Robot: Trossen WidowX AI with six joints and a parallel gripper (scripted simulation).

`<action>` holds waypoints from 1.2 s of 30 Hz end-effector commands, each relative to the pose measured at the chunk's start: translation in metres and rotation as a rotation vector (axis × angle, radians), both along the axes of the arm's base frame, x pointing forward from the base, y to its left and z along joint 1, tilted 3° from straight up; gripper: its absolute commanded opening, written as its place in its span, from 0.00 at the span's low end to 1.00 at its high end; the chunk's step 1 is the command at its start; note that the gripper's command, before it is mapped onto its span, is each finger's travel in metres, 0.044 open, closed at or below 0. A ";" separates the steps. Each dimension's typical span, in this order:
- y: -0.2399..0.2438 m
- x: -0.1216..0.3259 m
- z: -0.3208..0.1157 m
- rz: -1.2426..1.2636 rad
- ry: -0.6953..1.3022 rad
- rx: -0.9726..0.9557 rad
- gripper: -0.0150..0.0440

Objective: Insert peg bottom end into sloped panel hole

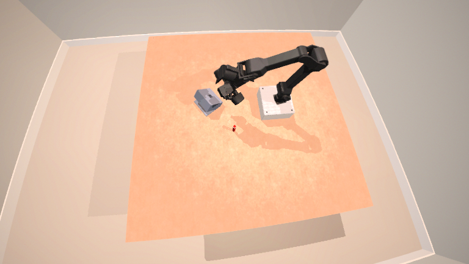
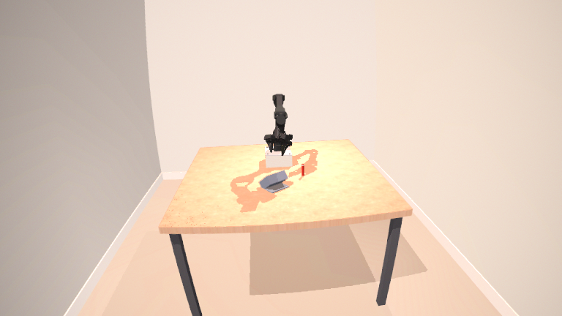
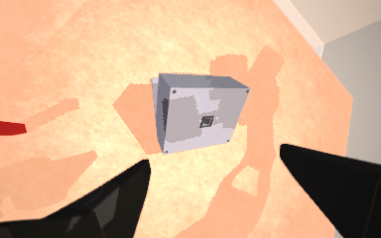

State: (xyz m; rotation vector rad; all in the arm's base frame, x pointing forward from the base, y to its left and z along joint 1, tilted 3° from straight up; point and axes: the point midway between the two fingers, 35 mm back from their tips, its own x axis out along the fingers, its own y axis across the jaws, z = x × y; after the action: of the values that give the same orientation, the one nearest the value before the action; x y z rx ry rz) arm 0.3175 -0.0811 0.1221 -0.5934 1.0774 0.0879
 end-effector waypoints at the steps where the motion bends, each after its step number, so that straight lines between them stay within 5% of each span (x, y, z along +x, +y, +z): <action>1: 0.017 0.005 -0.007 0.023 0.039 0.042 1.00; 36: 0.169 -0.011 -0.060 0.114 0.478 0.264 1.00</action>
State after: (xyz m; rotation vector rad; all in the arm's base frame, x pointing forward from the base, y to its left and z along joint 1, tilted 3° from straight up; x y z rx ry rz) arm 0.3096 0.0813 0.0645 -0.4129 1.4373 0.4750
